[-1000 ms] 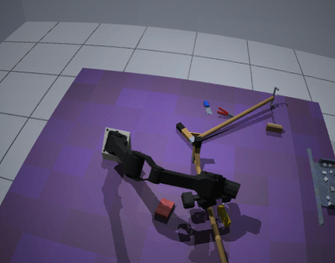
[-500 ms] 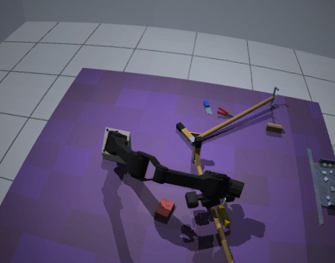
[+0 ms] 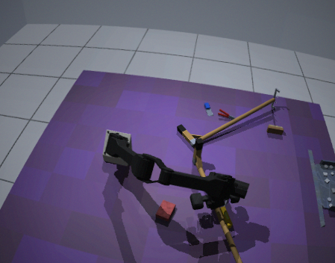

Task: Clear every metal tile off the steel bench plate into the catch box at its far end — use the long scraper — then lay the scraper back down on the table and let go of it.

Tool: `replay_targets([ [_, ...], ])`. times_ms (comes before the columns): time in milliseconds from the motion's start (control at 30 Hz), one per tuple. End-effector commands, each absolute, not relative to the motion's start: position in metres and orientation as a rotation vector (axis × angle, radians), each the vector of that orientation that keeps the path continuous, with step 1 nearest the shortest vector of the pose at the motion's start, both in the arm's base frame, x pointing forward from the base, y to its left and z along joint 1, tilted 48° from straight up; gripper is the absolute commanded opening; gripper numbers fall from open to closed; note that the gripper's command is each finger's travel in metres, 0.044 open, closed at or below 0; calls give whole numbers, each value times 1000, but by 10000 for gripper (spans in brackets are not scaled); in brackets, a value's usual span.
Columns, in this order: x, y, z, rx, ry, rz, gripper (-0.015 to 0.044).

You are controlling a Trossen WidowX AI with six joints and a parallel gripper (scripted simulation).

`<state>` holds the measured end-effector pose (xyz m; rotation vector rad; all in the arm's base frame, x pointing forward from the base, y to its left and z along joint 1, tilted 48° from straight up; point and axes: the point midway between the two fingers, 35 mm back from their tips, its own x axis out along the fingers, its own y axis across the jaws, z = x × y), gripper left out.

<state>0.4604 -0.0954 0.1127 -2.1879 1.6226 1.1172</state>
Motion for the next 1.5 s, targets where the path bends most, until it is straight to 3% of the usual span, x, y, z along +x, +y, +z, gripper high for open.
replay_targets([
  [0,465,-96,111,-2183,1629,1104,0],
  [1467,497,-75,99,-2191,1618,1108,0],
])
